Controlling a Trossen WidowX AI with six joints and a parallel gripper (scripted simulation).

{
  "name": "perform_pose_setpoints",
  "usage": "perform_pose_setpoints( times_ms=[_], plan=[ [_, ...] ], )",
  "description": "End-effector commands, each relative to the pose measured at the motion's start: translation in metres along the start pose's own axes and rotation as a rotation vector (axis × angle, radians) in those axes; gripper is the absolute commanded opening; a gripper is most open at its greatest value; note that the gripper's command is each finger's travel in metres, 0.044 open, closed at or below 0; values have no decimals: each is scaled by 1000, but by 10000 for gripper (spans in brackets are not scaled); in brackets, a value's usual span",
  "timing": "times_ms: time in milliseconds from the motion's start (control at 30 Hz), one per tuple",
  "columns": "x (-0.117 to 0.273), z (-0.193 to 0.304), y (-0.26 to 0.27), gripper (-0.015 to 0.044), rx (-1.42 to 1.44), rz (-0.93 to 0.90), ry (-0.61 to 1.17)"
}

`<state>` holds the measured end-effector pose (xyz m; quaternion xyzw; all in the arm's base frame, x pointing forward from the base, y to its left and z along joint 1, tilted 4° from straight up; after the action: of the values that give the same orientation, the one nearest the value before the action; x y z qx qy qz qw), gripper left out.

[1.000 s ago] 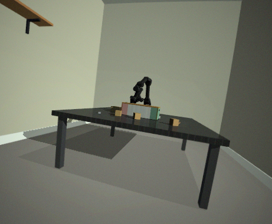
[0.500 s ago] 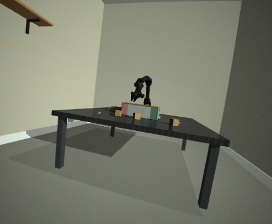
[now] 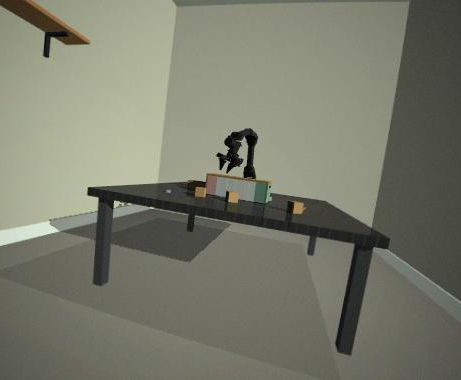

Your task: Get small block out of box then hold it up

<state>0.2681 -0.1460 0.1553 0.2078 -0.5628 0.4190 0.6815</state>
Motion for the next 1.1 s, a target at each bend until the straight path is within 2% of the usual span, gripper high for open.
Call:
perform_pose_setpoints(
  times_ms=[0,267,1067],
  plan=[
    [-1,15,3,285,-587,-14,-74],
    [-2,34,8,285,-1466,-98,-155],
    [-3,62,20,285,-2915,-439,-185]
  ],
)
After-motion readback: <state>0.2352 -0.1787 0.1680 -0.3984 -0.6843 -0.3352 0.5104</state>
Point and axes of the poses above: the point midway between the two fingers, 35 mm back from their tips, its own x axis back along the fingers, its own y axis across the jaws, z = x × y, the point moved 4 cm from there along x, back along the fingers, and after that the axes turned 3 degrees about x, right-handed, at the moved point
